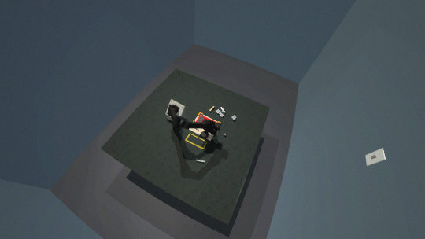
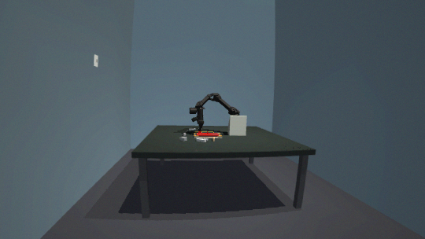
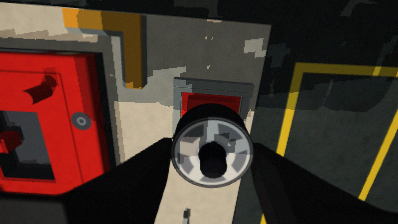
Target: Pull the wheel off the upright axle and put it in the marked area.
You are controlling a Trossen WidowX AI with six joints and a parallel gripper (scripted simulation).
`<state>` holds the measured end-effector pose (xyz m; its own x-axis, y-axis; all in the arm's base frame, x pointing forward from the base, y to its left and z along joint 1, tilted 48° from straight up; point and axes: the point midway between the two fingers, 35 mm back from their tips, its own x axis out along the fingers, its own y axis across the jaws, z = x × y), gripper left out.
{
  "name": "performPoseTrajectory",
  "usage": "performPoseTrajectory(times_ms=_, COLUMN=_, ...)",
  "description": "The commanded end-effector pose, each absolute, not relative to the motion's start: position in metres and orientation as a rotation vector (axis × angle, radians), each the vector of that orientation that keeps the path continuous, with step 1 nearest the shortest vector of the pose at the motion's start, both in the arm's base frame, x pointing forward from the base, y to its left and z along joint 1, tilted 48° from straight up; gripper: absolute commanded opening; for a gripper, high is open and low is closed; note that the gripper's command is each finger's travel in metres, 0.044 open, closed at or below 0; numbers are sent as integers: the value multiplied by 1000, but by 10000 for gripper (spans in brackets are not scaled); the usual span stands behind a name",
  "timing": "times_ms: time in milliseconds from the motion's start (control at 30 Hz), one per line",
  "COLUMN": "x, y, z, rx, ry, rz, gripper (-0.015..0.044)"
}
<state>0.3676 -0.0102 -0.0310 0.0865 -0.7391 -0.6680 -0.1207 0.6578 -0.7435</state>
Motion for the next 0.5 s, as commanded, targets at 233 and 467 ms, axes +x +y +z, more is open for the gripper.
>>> performPoseTrajectory(times_ms=233, x=365, y=7, z=-20, rx=-795, ry=1425, rz=-508, gripper=0)
performPoseTrajectory(times_ms=467, x=365, y=9, z=-18, rx=-795, ry=1424, rz=-508, gripper=0)
